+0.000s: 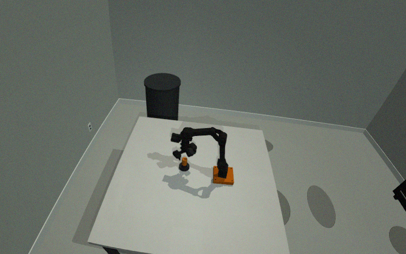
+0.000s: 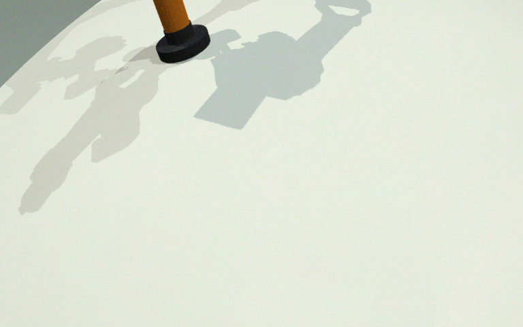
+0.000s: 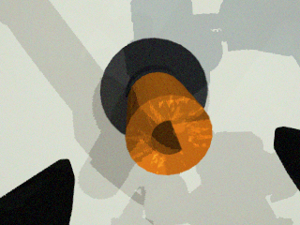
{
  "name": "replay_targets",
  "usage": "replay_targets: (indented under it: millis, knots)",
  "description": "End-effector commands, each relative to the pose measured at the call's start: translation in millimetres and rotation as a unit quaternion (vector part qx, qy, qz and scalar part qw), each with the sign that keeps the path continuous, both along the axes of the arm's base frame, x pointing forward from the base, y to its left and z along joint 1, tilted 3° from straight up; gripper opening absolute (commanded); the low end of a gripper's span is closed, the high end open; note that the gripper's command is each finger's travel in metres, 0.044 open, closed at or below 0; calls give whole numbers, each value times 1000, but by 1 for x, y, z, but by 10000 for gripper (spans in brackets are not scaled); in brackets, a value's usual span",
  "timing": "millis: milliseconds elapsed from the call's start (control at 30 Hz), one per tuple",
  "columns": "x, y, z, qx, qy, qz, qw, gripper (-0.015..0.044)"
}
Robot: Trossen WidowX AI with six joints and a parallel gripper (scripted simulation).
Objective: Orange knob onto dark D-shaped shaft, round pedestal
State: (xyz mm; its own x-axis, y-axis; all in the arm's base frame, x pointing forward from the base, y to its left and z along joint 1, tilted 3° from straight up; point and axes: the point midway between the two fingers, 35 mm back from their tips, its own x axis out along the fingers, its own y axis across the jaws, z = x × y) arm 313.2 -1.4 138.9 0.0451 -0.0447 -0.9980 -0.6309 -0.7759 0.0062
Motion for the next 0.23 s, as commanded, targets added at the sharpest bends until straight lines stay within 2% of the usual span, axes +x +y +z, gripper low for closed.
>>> replay_targets:
  millis: [0,200]
  knots:
    - [-3,2,32,0,-7,-1,1000,440]
    - [-2,2,32,0,-7,-1,1000,440]
